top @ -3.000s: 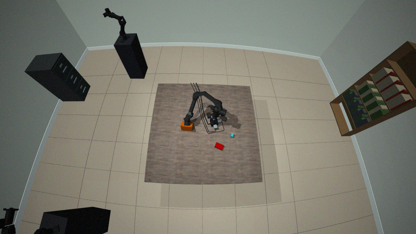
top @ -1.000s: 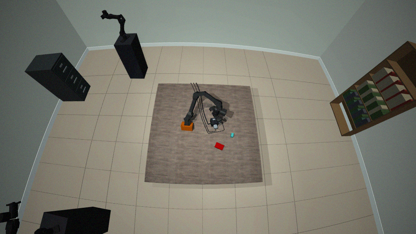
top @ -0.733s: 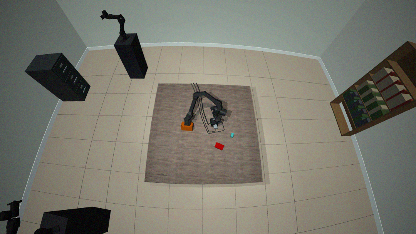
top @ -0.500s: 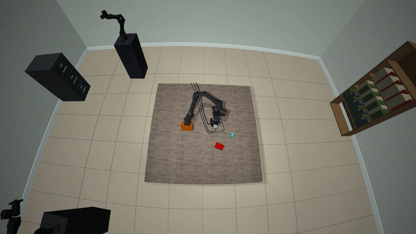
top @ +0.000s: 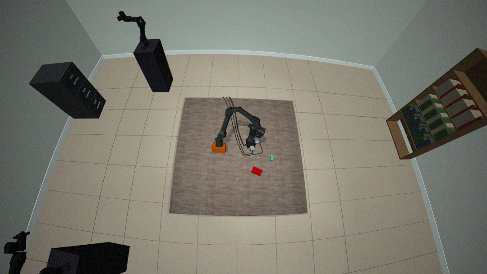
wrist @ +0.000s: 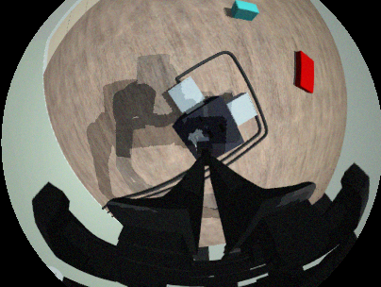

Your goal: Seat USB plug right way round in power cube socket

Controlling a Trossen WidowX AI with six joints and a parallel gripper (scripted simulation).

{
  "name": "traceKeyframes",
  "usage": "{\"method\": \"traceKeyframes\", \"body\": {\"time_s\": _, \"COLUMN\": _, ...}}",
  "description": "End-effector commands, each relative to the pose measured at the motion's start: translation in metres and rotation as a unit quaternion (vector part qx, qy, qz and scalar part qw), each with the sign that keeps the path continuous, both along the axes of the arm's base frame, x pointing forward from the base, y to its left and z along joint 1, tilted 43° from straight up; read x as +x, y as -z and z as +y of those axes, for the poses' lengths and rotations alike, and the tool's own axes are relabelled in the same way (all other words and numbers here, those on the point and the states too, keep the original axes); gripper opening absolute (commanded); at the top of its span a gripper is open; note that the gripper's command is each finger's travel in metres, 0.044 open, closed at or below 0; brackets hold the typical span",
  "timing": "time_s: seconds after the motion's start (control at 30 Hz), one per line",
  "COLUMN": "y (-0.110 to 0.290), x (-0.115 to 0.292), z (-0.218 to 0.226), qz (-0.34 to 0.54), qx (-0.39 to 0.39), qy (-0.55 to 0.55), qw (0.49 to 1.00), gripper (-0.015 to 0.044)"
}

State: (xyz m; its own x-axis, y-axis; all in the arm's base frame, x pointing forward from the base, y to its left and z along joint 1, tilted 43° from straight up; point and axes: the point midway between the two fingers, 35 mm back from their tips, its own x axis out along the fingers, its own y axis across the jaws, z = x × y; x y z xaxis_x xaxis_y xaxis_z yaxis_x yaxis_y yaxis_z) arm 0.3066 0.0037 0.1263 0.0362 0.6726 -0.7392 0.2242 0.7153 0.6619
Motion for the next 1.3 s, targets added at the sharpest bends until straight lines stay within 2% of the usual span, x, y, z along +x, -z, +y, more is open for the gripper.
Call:
{"method": "traceKeyframes", "body": {"time_s": 0.0, "y": -0.0001, "x": 0.0003, "z": -0.0001, "qz": 0.032, "qx": 0.002, "qy": 0.037, "qw": 0.999, "gripper": 0.0}}
{"method": "traceKeyframes", "body": {"time_s": 0.6, "y": -0.0001, "x": 0.0003, "z": -0.0001, "qz": 0.188, "qx": 0.01, "qy": 0.208, "qw": 0.96, "gripper": 0.0}}
{"method": "traceKeyframes", "body": {"time_s": 1.27, "y": -0.0001, "x": 0.0003, "z": -0.0001, "qz": 0.344, "qx": 0.019, "qy": 0.379, "qw": 0.859, "gripper": 0.0}}
